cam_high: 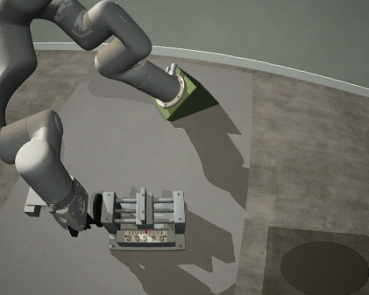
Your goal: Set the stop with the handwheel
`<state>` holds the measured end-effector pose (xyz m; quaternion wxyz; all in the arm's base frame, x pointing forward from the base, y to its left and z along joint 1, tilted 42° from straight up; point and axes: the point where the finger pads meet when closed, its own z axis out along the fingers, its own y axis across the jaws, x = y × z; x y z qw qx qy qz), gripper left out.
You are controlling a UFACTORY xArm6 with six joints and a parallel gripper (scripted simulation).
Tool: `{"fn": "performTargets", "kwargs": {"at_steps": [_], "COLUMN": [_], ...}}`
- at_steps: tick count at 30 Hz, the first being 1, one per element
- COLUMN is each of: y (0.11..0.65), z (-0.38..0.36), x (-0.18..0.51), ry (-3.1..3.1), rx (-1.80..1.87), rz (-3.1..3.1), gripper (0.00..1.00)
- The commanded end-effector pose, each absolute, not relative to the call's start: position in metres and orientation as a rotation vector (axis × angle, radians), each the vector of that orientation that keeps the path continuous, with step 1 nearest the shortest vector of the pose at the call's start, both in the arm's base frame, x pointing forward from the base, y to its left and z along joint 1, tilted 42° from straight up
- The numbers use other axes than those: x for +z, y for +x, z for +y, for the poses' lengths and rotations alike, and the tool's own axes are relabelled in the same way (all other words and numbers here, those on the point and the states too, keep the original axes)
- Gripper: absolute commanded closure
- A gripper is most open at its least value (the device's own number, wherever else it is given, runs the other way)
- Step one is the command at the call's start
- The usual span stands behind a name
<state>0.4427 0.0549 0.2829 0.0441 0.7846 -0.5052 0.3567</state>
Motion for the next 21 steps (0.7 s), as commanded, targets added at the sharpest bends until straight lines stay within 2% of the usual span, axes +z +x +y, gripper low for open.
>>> {"fn": "performTargets", "kwargs": {"at_steps": [1, 21], "y": [0.446, 0.427], "z": [0.050, 0.025], "x": [0.277, 0.251], "ry": [2.395, 2.395], "rx": [1.090, 1.090], "rz": [-1.544, -1.544], "gripper": [0.94, 0.94]}}
